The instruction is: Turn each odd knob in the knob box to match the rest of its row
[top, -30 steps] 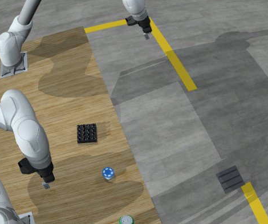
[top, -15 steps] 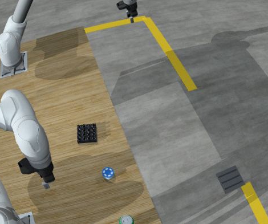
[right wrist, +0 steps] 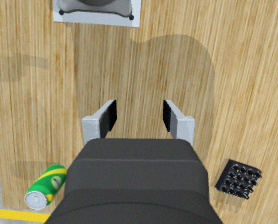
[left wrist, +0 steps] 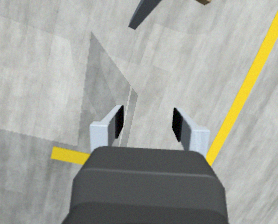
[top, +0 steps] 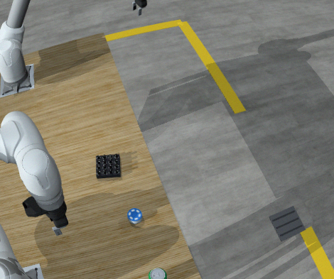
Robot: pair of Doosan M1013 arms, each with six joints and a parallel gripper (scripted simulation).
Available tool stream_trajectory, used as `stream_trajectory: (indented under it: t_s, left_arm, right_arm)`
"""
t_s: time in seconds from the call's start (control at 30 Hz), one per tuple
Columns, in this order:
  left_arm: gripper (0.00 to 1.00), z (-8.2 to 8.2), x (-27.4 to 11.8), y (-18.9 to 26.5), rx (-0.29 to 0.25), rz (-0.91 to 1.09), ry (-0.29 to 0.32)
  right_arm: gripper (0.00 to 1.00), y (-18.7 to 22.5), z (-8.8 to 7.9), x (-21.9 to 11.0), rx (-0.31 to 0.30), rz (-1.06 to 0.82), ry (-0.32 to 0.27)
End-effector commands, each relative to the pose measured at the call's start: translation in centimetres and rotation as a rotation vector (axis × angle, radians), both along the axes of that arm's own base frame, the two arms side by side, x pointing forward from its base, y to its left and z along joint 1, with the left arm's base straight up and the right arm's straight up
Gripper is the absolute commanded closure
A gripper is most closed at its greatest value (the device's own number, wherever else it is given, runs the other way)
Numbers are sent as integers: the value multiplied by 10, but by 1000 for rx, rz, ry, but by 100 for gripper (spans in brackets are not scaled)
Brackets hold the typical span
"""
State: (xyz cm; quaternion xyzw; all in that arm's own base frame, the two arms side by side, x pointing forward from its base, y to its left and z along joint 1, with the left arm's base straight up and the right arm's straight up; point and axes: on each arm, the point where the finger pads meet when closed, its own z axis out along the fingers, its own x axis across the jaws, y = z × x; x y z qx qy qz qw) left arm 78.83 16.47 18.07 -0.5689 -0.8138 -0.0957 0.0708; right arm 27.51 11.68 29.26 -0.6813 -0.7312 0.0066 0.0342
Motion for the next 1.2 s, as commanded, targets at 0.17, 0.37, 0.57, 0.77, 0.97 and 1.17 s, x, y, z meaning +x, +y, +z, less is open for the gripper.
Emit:
stream_trajectory:
  t_s: [0.17,0.37,0.57,0.77,0.97,1.17]
  left_arm:
    - [0,-13,-93,117,-51,181,99]
    - [0,-20,-153,170,-85,272,145]
    - [0,-27,-236,227,-137,390,199]
    - [0,-33,-321,266,-197,504,247]
    - [0,-36,-380,284,-245,586,277]
    - [0,-39,-492,302,-346,740,325]
  right_arm:
    - [0,0,0,0,1,0,-1]
    - [0,0,0,0,1,0,-1]
    - [0,0,0,0,1,0,-1]
    - [0,0,0,0,1,0,-1]
    - [0,0,0,0,1,0,-1]
    - [0,0,0,0,1,0,-1]
